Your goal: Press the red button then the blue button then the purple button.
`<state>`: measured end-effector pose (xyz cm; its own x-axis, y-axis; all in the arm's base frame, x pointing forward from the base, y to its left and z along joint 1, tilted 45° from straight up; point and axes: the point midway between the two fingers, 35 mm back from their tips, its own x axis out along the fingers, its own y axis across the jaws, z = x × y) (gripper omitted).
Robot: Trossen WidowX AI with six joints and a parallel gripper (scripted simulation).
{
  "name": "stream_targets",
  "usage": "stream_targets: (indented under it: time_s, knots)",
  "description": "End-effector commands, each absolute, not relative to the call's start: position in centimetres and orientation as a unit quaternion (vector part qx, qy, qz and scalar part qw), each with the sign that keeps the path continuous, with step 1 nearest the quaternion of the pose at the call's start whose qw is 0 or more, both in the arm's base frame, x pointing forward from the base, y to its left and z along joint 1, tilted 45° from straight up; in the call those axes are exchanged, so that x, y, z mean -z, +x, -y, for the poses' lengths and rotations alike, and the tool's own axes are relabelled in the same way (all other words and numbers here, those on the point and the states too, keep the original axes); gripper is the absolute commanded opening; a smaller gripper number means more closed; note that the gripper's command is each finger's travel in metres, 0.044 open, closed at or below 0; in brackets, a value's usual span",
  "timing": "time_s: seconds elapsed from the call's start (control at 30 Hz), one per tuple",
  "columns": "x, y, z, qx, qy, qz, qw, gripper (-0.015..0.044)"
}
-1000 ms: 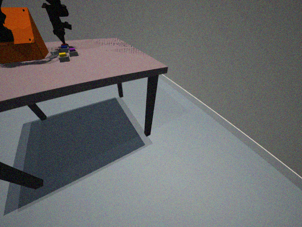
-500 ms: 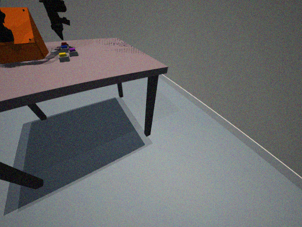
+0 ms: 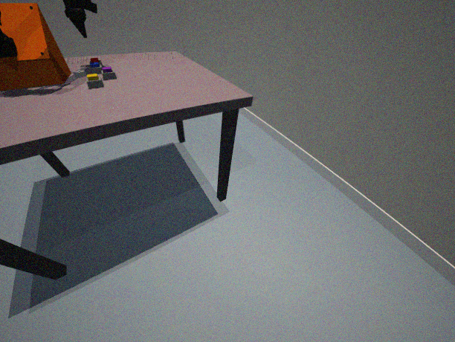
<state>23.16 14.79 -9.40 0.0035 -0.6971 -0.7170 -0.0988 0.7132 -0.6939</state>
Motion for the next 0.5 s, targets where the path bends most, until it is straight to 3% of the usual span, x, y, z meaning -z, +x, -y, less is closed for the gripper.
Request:
stream_targets:
  time_s: [0.0, 0.33, 0.47]
  knots:
    - [6.1, 23.8, -12.2, 0.235, -0.297, -0.667, 0.642, 0.002]
    - [3.1, 23.8, -8.7, 0.237, -0.299, -0.666, 0.641, 0.002]
    - [6.6, 23.9, -5.3, 0.237, -0.299, -0.666, 0.641, 0.002]
